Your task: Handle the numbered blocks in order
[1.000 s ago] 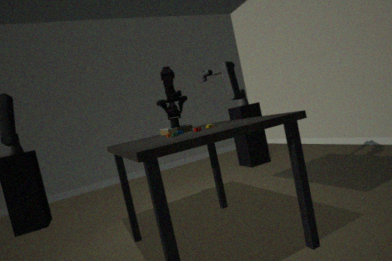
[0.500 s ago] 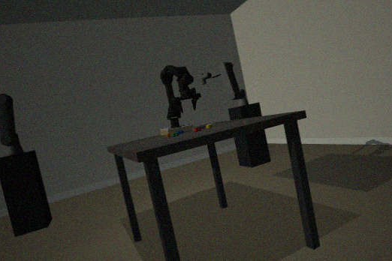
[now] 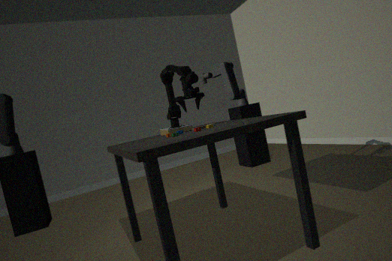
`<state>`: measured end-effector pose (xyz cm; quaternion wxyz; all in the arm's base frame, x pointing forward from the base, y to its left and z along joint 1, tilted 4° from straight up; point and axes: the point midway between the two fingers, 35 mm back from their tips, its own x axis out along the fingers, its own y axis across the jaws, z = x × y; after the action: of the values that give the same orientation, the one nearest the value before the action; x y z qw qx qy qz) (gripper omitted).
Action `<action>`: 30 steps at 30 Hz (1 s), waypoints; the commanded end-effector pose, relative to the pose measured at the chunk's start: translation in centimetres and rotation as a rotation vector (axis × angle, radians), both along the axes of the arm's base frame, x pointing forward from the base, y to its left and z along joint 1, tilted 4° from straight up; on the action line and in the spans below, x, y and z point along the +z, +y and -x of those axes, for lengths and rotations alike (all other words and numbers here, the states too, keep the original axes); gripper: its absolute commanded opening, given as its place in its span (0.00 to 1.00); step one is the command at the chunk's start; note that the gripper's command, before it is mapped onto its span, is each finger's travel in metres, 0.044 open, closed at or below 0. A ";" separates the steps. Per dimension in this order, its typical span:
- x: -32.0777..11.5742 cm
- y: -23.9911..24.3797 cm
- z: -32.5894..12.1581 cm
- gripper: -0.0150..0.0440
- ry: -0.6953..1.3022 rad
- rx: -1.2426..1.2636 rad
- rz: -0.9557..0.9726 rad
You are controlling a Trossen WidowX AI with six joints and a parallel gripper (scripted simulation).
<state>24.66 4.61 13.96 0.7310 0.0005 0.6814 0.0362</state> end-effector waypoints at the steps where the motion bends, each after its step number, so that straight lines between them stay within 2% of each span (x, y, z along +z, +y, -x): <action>1: 0.1 0.0 -0.1 0.93 -0.005 -0.005 0.004; 8: 0.1 0.7 -0.2 0.93 -0.004 -0.005 0.003; 17: 0.6 10.5 0.9 0.93 -0.003 -0.005 -0.007; 30: 0.6 10.7 0.9 0.93 -0.003 -0.005 -0.007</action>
<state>23.65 15.21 14.48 0.7303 0.0039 0.6820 0.0395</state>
